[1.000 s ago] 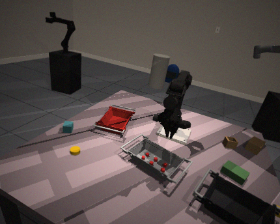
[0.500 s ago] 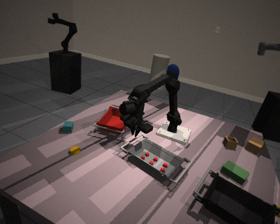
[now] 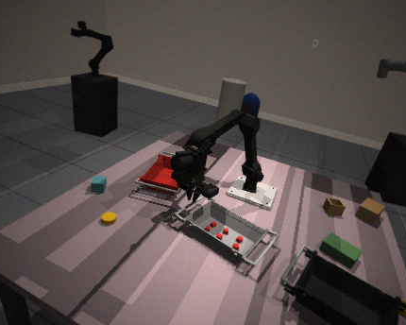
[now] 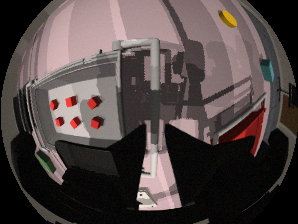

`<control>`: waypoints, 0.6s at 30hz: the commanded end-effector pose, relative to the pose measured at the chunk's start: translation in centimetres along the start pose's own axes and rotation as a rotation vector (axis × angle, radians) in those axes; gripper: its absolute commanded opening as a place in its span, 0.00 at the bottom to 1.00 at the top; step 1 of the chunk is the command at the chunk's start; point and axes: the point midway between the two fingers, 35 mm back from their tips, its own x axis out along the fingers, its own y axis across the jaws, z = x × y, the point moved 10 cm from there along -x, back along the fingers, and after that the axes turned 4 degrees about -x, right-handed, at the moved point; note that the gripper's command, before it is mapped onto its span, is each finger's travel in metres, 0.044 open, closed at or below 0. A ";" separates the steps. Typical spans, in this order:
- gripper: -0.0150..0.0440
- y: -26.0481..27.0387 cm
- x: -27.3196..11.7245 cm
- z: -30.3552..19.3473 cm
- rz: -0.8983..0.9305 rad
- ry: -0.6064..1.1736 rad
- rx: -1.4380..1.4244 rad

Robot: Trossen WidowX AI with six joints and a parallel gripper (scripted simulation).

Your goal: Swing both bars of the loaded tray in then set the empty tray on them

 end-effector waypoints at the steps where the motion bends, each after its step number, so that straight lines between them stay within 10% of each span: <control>1: 0.40 0.0 2.2 -0.1 -0.001 0.017 -0.007; 18: 0.40 0.4 3.1 -0.2 -0.001 0.018 -0.007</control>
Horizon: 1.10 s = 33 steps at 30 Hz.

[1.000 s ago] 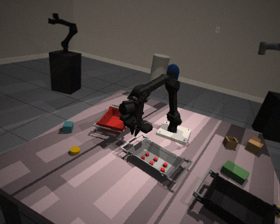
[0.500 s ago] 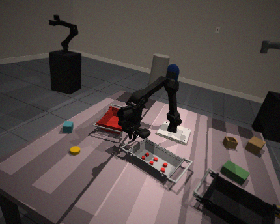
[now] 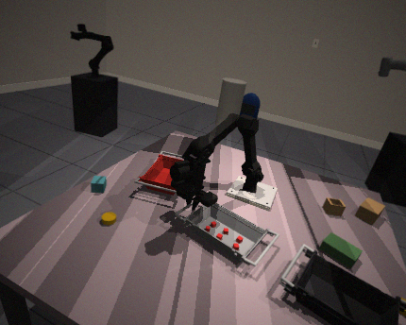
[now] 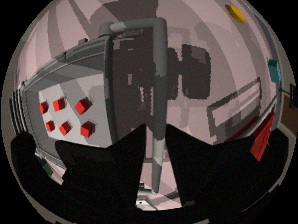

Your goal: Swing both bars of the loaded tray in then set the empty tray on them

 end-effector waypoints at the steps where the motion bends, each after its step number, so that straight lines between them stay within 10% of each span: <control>1: 0.40 0.5 -0.9 0.0 -0.003 0.006 -0.005; 33: 0.40 7.4 -2.3 0.5 0.002 0.005 -0.005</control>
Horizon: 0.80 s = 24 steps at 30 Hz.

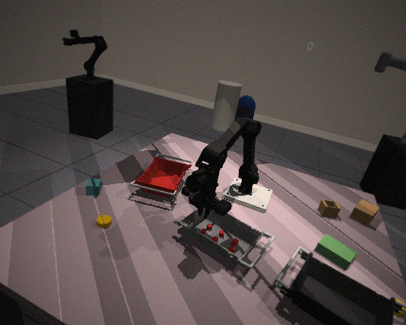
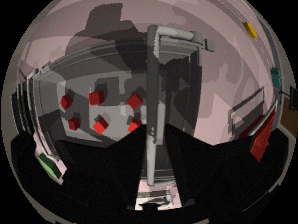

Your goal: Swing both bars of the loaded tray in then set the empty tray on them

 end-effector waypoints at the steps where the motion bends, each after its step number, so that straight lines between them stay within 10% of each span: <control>1: 0.40 -0.1 -1.2 0.1 -0.006 0.001 0.008; 24: 0.40 -0.2 -3.5 0.2 0.000 0.006 0.006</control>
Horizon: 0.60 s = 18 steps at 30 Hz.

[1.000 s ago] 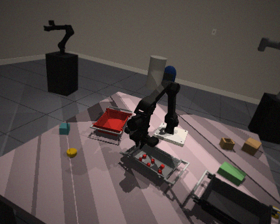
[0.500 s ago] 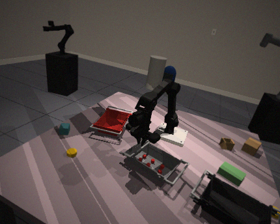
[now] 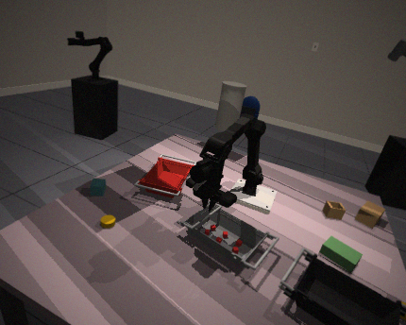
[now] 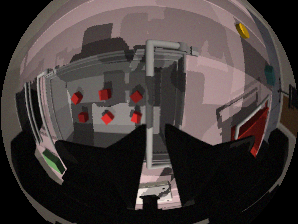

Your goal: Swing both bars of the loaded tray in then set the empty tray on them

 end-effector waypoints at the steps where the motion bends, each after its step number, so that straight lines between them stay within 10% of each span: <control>1: 0.40 0.0 0.1 0.0 0.000 0.002 0.000; 18: 0.40 0.0 -1.6 0.2 0.000 -0.002 -0.001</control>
